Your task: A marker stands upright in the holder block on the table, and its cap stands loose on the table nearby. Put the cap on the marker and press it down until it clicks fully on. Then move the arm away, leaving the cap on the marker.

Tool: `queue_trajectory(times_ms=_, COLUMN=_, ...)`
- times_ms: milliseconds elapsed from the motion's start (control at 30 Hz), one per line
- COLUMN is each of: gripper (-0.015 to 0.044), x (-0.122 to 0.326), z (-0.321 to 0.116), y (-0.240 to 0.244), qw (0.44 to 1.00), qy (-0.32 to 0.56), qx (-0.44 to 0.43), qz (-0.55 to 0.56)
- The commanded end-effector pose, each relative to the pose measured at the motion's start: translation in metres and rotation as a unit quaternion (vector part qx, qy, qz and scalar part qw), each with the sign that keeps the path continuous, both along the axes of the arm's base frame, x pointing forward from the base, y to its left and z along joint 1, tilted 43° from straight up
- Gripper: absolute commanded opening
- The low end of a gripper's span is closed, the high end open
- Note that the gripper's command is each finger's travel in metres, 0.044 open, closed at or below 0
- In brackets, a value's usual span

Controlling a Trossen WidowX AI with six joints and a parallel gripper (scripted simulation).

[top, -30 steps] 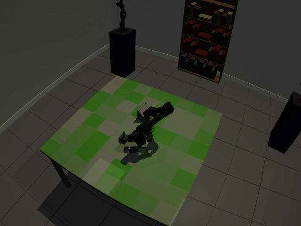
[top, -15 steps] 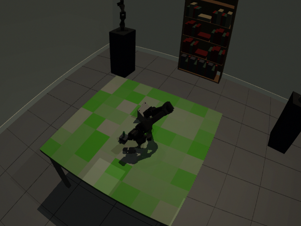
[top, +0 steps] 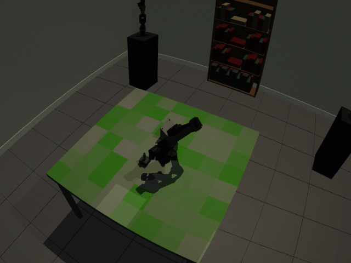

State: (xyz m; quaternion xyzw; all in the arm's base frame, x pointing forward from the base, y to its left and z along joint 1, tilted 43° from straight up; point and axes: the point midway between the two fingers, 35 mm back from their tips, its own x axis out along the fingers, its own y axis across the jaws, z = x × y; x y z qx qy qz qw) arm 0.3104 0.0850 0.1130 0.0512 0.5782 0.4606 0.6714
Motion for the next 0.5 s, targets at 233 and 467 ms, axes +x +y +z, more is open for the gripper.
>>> queue_trajectory(times_ms=233, gripper=0.0, x=0.014, z=-0.009, y=-0.037, qw=1.0, qy=-0.003, qx=-0.009, qz=0.0)
queue_trajectory(times_ms=467, gripper=0.0, x=0.021, z=-0.019, y=-0.066, qw=1.0, qy=-0.003, qx=-0.012, qz=-0.001)
